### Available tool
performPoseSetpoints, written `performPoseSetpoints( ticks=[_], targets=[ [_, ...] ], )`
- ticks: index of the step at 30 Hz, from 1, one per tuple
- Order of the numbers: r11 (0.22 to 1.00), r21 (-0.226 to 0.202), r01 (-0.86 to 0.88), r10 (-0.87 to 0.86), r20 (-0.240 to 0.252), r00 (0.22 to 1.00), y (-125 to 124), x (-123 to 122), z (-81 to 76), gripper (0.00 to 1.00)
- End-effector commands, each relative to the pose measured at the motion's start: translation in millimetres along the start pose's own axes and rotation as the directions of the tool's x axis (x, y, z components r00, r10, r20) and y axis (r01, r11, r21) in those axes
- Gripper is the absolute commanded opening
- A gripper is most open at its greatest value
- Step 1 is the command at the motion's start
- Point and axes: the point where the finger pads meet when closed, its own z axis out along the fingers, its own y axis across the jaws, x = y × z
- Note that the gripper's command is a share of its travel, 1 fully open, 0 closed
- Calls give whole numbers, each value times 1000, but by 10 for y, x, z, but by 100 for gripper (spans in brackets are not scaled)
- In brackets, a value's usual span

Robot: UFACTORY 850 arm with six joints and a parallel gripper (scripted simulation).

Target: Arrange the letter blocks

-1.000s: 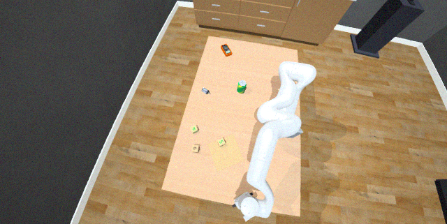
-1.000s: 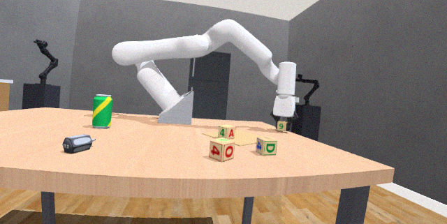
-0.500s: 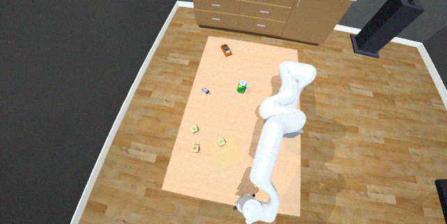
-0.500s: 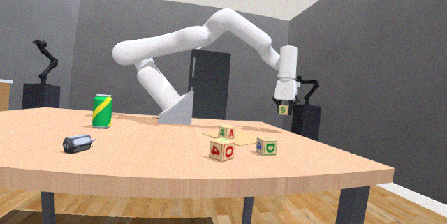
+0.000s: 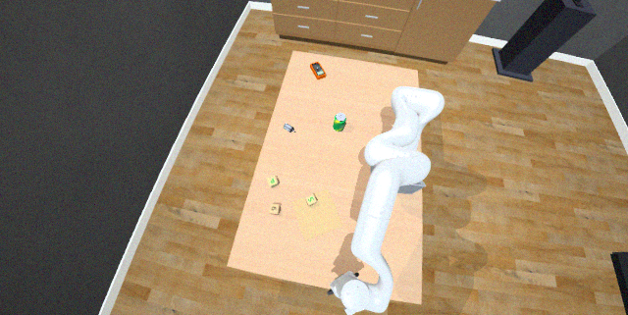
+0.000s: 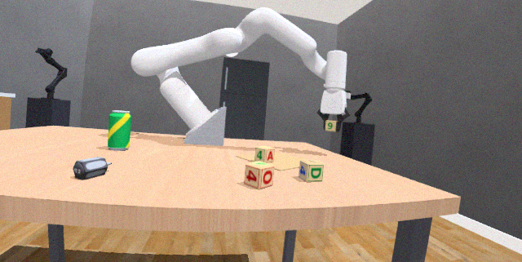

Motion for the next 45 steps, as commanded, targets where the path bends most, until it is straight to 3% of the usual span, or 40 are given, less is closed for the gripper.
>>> performPoseSetpoints(
  ticks=[1, 3, 5, 7, 10, 20, 39, 45],
  targets=[
    [1000, -7, -21, 21, 6, 1000, 61, -335, -65, 44],
    [999, -10, -36, 37, 12, 999, 64, -680, -91, 44],
    [999, -10, -36, 37, 12, 999, 64, -680, -91, 44],
    [999, -11, -49, 50, 15, 999, 19, -1042, -105, 44],
    [998, -11, -57, 57, 15, 998, -47, -1311, -106, 44],
    [997, -3, -73, 73, -2, 997, -502, -2222, -55, 44],
    [997, -2, -73, 73, -4, 997, -545, -2279, -44, 44],
    [997, -3, -74, 74, -3, 997, -544, -2281, 53, 44]
  ],
)
